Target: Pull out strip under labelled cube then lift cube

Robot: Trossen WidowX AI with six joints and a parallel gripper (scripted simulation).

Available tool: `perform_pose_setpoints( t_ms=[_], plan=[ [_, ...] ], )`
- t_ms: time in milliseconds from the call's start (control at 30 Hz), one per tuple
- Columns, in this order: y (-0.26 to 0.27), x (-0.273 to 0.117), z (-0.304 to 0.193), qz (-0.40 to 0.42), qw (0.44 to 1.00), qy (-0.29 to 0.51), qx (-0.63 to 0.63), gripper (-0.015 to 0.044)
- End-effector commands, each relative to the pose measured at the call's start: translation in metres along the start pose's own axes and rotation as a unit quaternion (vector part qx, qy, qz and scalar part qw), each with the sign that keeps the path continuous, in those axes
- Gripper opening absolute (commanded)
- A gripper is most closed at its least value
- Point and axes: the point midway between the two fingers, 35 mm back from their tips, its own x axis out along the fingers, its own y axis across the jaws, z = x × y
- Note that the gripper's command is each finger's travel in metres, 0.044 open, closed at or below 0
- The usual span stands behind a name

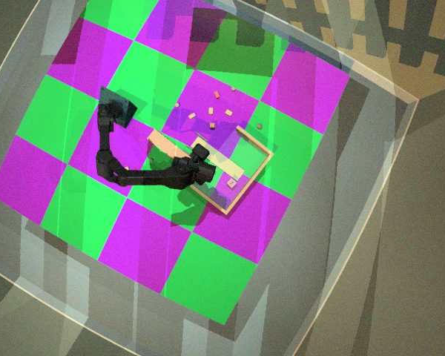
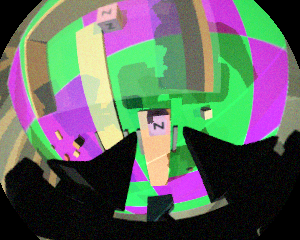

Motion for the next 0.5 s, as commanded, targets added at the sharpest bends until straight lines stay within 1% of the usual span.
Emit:
perform_pose_setpoints(
  t_ms=[0,467],
  plan=[
    [0.0,0.01,-0.002,-0.003,1.0,0.004,-0.003,0.025],
    [-0.001,0.033,-0.002,-0.004,1.0,0.004,-0.003,0.025]
  ],
)
